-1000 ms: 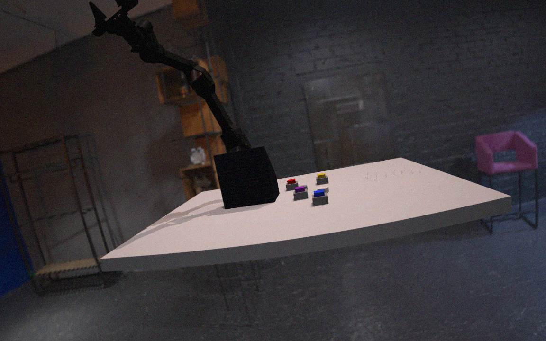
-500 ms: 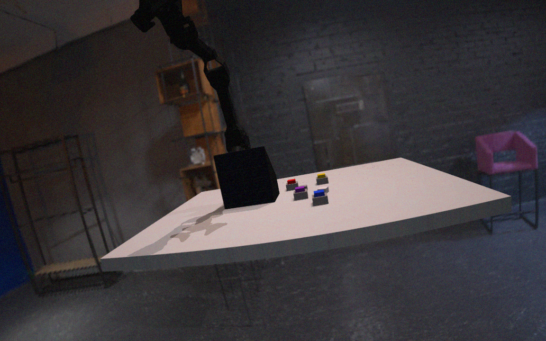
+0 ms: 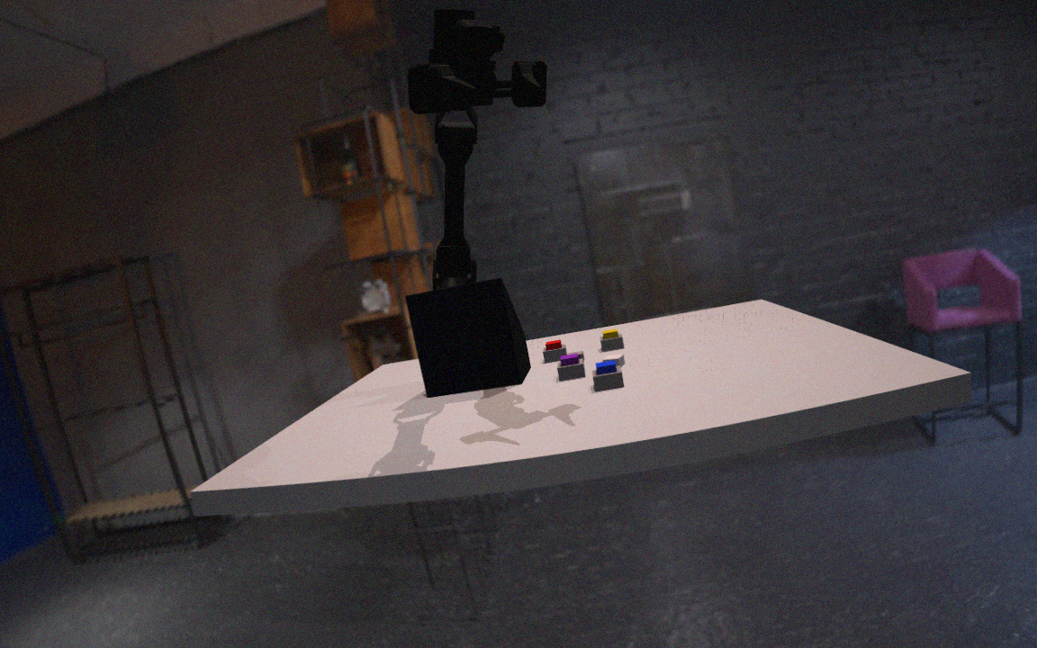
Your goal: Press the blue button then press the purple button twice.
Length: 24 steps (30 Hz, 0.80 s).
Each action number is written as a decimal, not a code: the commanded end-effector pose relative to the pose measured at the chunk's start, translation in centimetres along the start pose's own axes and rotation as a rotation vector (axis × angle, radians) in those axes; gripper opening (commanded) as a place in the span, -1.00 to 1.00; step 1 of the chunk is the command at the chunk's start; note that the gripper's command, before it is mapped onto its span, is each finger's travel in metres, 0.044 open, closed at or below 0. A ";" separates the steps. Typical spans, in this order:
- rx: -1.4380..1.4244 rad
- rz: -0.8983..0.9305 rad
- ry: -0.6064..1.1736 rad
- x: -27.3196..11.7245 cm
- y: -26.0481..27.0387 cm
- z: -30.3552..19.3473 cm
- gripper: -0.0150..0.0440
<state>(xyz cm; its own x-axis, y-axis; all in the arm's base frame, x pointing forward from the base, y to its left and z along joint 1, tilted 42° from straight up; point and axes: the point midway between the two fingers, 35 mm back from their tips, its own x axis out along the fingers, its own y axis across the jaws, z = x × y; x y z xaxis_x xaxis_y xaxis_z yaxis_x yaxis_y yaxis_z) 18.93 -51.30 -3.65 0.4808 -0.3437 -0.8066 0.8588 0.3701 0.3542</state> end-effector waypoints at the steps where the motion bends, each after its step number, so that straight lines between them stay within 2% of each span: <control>1: -0.159 0.076 0.190 2.1 4.5 -5.7 0.86; 8: -0.504 0.275 0.558 2.6 12.7 -17.9 0.86; 16: -0.871 0.587 0.988 -2.4 18.9 -32.0 0.86; 21: -0.898 0.618 1.024 -3.1 19.2 -33.1 0.86; 24: -0.898 0.618 1.024 -1.7 19.4 -35.9 0.60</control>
<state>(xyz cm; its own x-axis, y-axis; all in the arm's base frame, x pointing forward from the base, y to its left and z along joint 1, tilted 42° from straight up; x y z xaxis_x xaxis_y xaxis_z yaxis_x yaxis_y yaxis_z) 28.59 -14.46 -10.59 0.0744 0.6435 -0.7618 -0.0053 0.7642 0.6449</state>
